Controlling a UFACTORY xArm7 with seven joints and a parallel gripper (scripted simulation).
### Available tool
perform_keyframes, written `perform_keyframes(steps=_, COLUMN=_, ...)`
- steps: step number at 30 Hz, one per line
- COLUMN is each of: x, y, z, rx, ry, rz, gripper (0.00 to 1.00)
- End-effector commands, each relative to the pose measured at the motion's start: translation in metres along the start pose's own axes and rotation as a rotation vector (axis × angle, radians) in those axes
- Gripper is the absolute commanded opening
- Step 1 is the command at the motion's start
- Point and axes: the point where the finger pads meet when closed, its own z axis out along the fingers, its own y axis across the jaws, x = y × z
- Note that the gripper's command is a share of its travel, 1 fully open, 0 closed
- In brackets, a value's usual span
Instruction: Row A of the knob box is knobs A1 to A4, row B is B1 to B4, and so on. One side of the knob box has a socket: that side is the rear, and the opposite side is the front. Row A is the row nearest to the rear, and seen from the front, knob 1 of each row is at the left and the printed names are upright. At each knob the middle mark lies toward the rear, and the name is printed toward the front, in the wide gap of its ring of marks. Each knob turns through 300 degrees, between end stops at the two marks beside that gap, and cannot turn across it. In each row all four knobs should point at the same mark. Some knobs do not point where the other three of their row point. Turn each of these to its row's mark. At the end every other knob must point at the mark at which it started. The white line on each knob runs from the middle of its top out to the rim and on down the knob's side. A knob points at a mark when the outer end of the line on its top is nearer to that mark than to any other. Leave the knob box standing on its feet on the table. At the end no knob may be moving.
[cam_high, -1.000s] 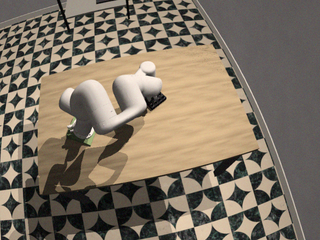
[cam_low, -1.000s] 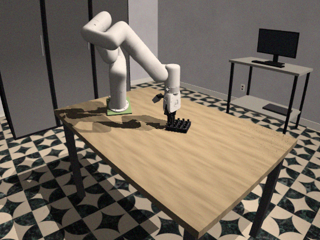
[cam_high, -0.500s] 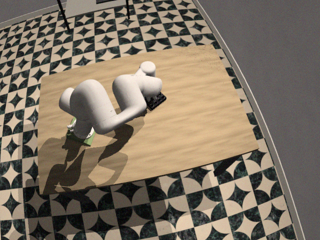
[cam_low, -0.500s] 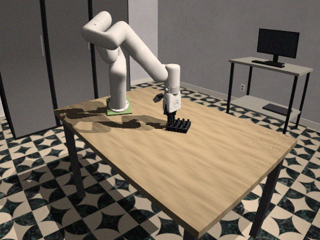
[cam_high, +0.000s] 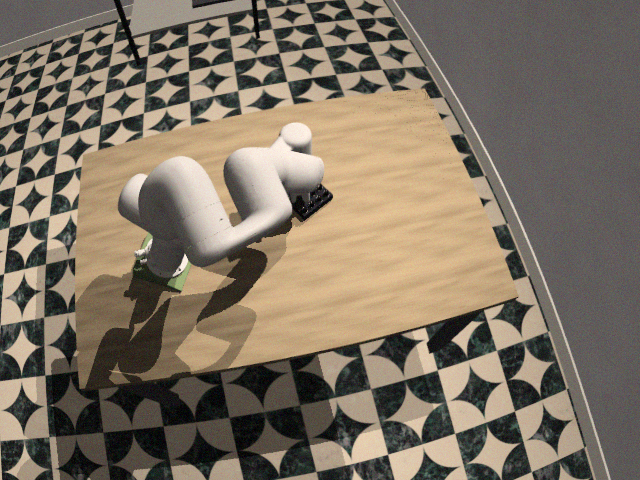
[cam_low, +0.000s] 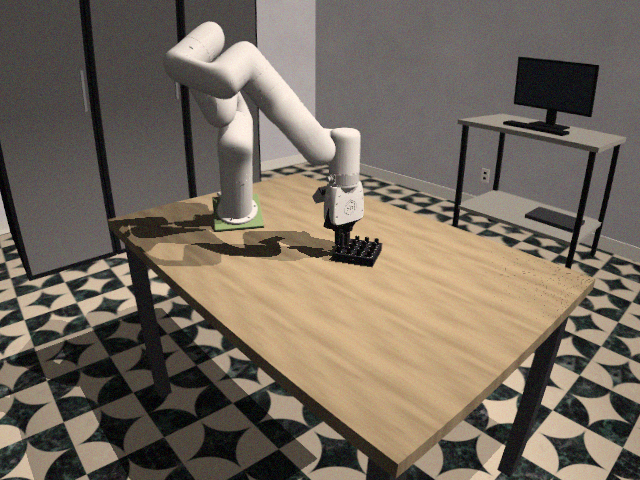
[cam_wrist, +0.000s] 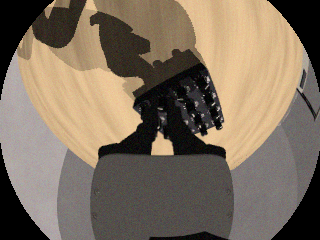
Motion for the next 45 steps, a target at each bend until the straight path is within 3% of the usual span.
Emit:
perform_keyframes(steps=1, x=-0.0009, y=0.0007, z=-0.0008, rx=0.0, ry=-0.007, rz=0.113, gripper=0.08)
perform_keyframes(steps=18, x=-0.0009, y=0.0007, z=-0.0008, rx=-0.001, ry=-0.007, rz=0.487, gripper=0.08)
perform_keyframes(steps=31, x=-0.0009, y=0.0007, z=-0.0008, rx=-0.002, ry=-0.007, rz=0.637, gripper=0.08)
perform_keyframes(steps=45, x=-0.0009, y=0.0007, z=-0.0008, rx=-0.002, ry=-0.007, rz=0.663, gripper=0.08)
